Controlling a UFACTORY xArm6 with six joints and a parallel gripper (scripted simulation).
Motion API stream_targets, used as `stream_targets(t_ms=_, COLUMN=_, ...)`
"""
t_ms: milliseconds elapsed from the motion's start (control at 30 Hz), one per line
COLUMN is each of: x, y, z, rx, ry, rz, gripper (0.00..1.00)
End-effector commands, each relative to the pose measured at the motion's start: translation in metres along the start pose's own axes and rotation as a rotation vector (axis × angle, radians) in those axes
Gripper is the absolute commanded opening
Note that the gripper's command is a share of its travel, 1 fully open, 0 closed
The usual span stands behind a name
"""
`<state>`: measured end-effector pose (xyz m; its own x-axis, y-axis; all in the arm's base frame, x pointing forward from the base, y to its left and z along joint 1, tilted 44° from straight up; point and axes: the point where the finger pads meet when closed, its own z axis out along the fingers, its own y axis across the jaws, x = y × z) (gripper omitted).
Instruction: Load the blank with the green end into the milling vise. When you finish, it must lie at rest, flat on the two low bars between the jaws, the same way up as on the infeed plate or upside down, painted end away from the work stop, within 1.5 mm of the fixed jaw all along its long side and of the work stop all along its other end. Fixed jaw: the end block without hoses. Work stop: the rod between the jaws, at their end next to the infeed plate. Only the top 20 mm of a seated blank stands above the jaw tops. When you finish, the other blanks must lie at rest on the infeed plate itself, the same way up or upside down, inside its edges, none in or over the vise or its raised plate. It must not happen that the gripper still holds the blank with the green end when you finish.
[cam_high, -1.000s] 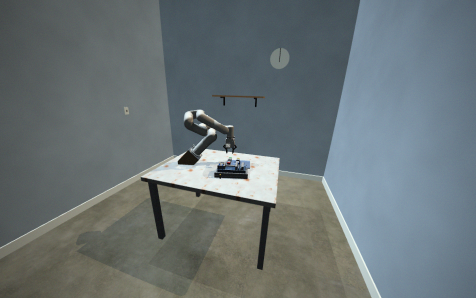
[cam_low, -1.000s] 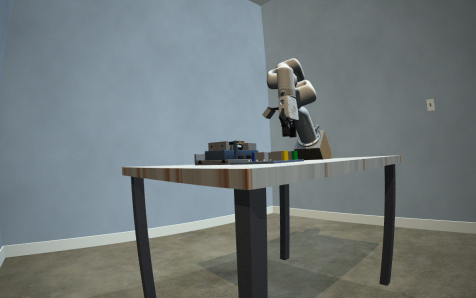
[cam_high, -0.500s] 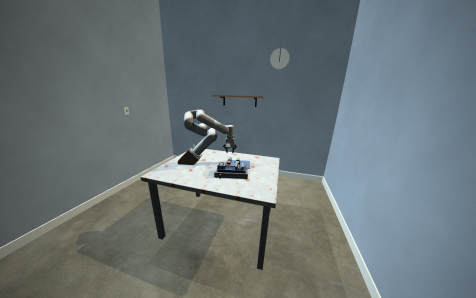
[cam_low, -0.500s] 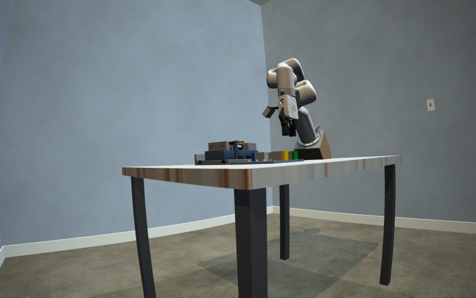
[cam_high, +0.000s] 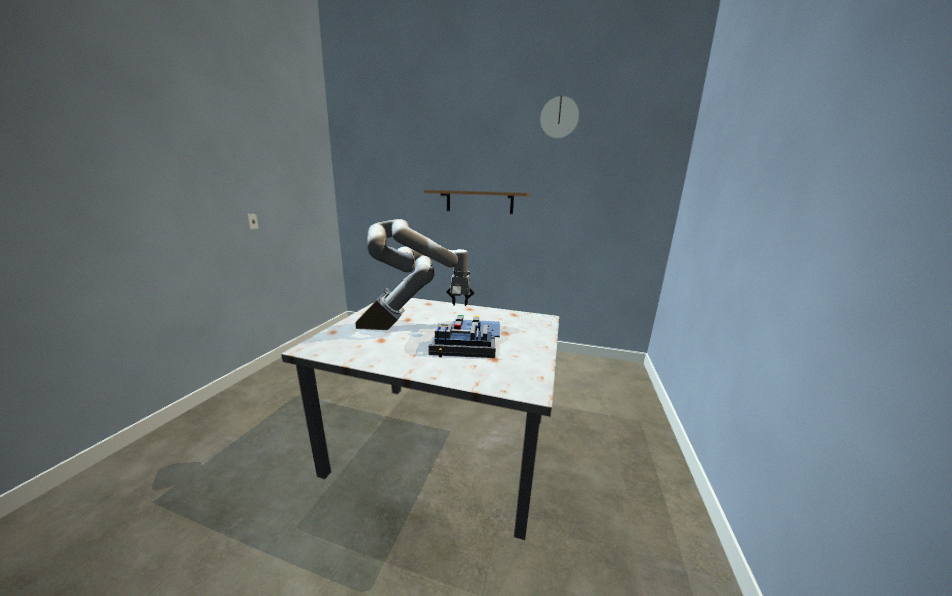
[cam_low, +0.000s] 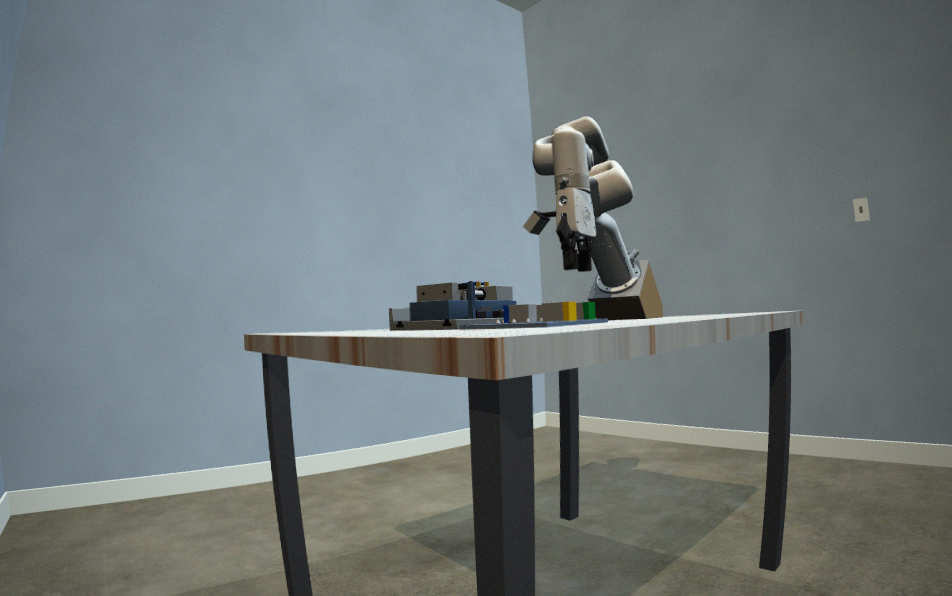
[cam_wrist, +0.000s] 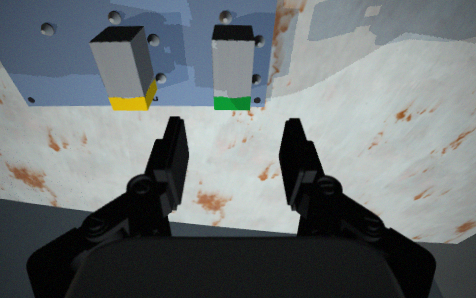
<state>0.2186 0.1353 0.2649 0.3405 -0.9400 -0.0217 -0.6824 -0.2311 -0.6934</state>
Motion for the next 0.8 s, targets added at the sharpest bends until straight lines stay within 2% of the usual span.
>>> stream_targets(t_ms=0, x=0.0002, y=-0.0013, z=-0.0022, rx=0.003, ry=-0.001, rz=0.001, gripper=0.63)
stream_targets(t_ms=767, x=0.0008, y=-0.0019, z=-0.0047, rx=0.003, ry=-0.001, rz=0.001, gripper=0.63)
